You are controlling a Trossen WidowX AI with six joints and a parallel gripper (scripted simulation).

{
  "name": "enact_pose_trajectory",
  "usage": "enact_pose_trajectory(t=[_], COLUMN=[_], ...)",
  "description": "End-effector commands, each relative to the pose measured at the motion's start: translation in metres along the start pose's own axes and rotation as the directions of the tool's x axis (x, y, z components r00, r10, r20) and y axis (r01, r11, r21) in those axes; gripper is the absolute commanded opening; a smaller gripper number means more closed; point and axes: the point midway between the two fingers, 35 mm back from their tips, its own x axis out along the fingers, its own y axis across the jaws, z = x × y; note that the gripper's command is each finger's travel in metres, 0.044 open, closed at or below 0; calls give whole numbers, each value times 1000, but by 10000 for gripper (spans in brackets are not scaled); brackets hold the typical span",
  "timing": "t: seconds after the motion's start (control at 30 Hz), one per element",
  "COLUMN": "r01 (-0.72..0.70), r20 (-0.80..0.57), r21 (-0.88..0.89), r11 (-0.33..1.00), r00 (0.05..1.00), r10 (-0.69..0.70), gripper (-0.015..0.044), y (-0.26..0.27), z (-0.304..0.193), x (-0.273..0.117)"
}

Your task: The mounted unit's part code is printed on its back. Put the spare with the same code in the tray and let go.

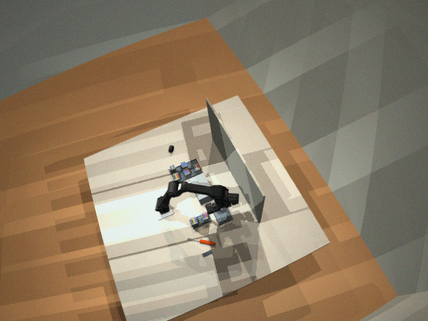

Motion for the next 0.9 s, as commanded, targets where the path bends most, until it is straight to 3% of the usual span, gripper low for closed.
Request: enact_pose_trajectory(t=[0.0, 0.87], r01=[-2, -6], r20=[-3, -1], r21=[-4, -4], r11=[1000, 1000], r00=[1000, 1000], r10=[2, 6], gripper=[0, 0], y=[0, 1], z=[0, 0], x=[3, 22])
